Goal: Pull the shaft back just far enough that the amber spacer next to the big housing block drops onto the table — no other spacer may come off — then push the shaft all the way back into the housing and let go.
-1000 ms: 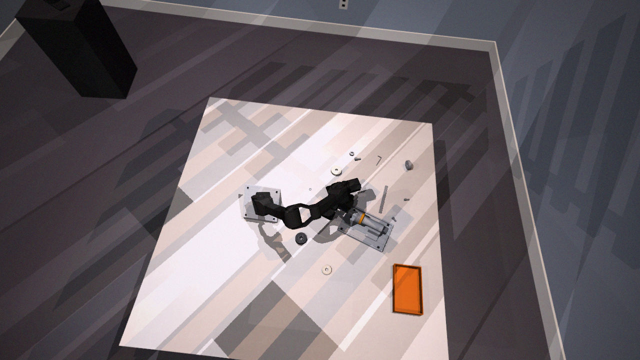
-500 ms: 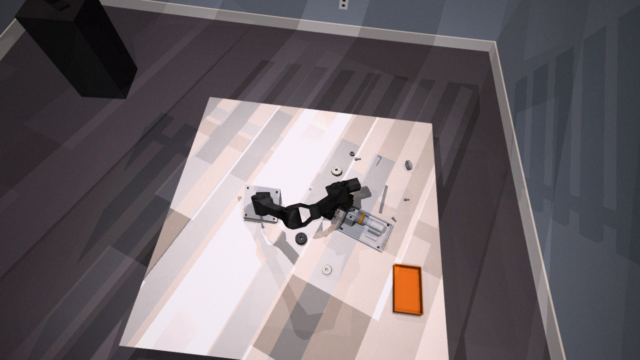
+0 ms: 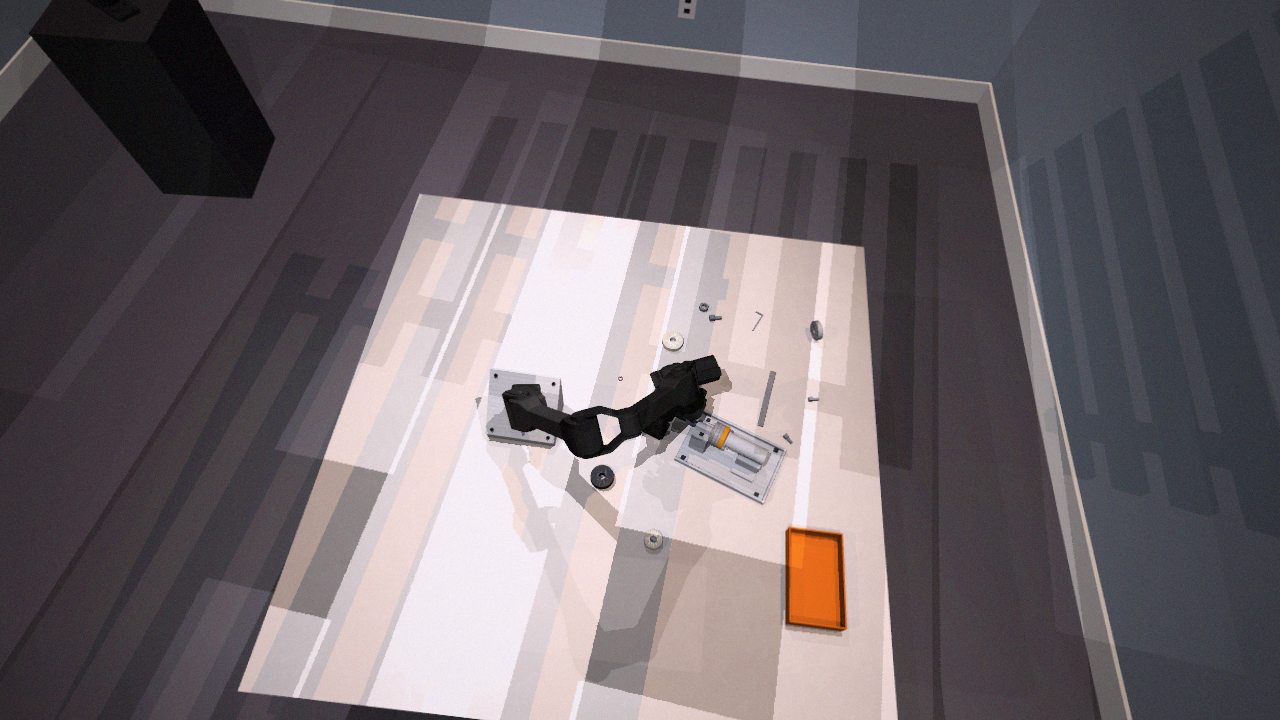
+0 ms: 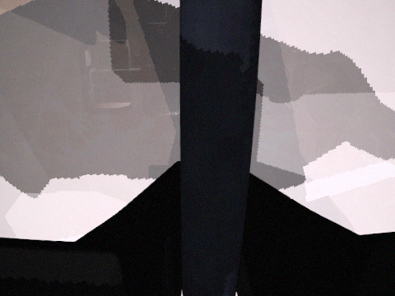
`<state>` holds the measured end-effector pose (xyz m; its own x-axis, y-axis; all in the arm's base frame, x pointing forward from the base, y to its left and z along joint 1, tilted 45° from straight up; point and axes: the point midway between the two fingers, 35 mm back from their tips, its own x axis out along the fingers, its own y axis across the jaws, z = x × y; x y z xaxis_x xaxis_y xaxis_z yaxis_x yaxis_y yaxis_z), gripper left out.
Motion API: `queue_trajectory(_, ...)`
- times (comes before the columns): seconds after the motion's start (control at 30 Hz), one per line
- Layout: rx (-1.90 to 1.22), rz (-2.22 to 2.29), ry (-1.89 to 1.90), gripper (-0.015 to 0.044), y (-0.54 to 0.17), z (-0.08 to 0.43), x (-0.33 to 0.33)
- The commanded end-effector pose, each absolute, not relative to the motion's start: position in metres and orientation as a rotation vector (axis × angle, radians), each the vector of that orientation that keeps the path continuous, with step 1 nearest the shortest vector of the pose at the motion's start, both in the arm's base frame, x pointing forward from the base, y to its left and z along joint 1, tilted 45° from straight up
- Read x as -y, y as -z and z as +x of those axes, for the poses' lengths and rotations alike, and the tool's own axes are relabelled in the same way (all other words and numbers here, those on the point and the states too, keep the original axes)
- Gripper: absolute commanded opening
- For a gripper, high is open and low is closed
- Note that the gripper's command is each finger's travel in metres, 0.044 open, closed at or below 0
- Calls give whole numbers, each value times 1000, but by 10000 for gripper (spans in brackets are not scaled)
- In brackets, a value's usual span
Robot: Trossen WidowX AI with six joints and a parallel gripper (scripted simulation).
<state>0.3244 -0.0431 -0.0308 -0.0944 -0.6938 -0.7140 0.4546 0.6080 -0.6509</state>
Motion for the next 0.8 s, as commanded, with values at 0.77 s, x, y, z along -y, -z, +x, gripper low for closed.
queue_trajectory(0.77, -1361, -224, 974, 0, 32, 320, 41)
